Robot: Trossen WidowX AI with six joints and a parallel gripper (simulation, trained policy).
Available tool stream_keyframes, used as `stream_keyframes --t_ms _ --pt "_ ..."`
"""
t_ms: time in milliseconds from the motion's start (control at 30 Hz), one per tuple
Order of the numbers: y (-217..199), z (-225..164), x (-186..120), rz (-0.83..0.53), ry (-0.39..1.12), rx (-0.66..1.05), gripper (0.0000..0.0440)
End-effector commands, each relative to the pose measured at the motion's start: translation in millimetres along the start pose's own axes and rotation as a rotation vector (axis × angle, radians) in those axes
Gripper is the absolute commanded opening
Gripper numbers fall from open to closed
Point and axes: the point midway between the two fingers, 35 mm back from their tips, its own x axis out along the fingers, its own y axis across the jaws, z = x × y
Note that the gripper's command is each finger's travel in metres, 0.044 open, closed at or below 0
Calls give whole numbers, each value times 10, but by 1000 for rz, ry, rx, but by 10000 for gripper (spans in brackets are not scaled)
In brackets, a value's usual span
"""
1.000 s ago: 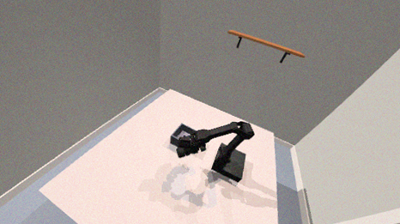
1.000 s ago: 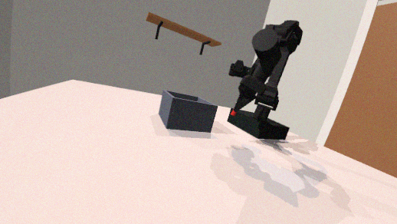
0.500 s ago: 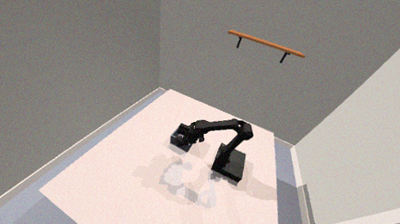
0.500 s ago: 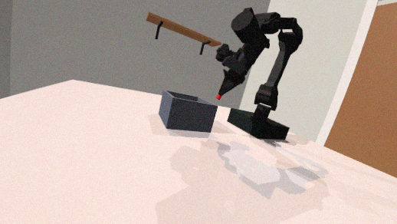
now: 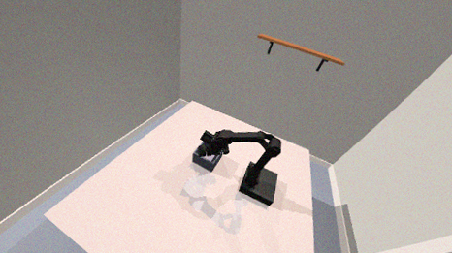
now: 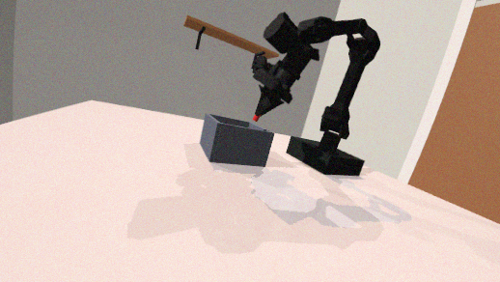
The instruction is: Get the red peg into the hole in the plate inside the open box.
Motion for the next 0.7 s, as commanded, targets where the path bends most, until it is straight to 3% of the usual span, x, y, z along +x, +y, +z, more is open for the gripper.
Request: stream_keyframes --t_ms 0,667 --pt "-7 125 101 -1 4 21 1" --pt "-74 356 594 -30 75 75 4"
